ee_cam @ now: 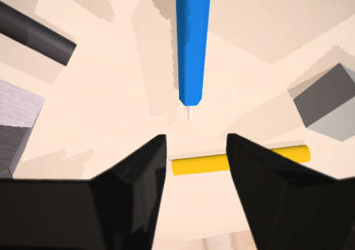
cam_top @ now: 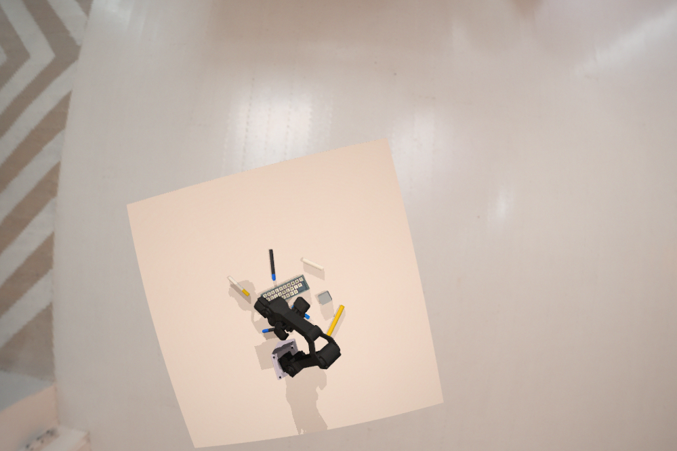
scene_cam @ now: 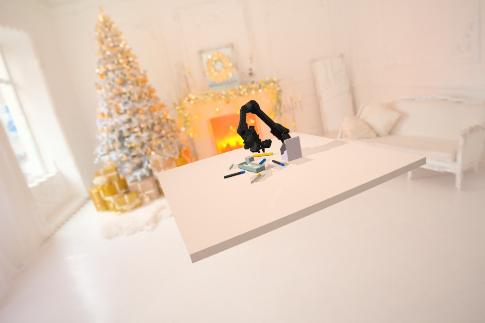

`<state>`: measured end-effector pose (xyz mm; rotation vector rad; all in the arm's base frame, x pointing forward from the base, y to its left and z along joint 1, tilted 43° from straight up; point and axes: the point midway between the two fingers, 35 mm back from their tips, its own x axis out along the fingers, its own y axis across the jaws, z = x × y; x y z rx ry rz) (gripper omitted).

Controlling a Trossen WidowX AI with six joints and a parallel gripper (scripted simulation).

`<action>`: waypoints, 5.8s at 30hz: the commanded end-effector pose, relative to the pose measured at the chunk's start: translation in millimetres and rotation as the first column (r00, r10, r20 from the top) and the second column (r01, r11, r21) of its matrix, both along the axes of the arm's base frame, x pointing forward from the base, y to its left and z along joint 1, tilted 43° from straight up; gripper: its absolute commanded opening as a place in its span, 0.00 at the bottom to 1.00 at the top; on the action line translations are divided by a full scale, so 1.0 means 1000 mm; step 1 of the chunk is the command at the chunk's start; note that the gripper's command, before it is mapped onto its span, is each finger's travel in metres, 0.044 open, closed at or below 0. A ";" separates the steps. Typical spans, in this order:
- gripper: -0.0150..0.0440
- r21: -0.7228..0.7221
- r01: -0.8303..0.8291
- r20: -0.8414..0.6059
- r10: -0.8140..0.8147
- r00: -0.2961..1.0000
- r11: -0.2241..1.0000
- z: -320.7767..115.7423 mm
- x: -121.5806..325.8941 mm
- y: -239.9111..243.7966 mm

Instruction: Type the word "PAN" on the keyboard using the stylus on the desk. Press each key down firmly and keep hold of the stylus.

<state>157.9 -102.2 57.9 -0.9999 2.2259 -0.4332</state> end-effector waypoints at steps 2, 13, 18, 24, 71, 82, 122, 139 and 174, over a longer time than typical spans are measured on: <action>0.51 0.000 -0.005 -0.016 0.005 1.000 1.000 -0.002 -0.001 -0.003; 0.51 -0.001 -0.005 -0.016 0.005 1.000 1.000 -0.009 -0.002 -0.008; 0.51 -0.001 -0.005 -0.016 0.005 1.000 1.000 -0.011 -0.002 -0.011; 0.51 -0.001 -0.005 -0.016 0.005 1.000 1.000 -0.015 -0.002 -0.014; 0.51 -0.002 -0.005 -0.016 0.005 1.000 1.000 -0.041 -0.005 -0.037; 0.46 -0.003 0.000 -0.005 0.000 1.000 1.000 -0.043 -0.005 -0.040; 0.25 0.128 0.051 0.127 -0.068 0.990 0.990 -0.022 -0.006 -0.005; 0.25 0.381 -0.026 0.465 -0.167 0.869 0.924 -0.042 0.011 0.001; 0.25 0.064 -0.633 0.981 0.067 0.180 0.771 0.035 0.090 -0.009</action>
